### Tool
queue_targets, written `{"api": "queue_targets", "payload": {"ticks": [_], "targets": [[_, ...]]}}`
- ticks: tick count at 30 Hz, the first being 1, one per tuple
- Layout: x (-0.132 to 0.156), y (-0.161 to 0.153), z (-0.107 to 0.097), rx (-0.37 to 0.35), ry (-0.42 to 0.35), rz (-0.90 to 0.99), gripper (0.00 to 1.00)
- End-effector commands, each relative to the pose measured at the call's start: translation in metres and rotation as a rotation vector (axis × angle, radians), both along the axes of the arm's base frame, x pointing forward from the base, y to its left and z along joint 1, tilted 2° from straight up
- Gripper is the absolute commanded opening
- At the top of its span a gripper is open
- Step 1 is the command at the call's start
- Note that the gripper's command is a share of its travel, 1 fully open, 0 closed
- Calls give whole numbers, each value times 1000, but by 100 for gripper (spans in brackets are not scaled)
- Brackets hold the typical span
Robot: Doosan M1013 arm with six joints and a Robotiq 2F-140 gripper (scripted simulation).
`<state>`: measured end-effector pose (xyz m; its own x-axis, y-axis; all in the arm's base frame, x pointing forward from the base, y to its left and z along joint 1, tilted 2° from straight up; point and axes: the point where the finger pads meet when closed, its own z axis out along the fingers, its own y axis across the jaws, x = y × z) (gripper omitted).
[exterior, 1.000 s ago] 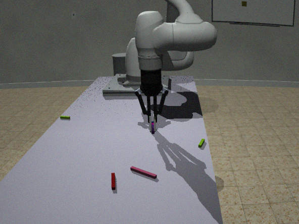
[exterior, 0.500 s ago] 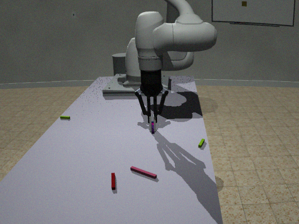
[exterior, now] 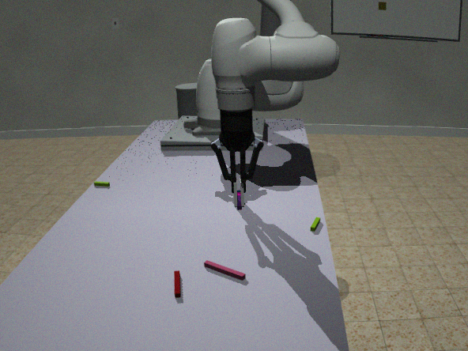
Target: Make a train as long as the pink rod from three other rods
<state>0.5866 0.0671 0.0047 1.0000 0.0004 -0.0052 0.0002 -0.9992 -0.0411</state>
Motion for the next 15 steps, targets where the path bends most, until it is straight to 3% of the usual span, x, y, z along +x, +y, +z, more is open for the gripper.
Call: {"api": "queue_targets", "payload": {"ticks": [1, 11, 15], "targets": [[0, 0, 0, 0, 0, 0, 12], [0, 0, 0, 0, 0, 0, 12], [0, 0, 0, 0, 0, 0, 17]]}}
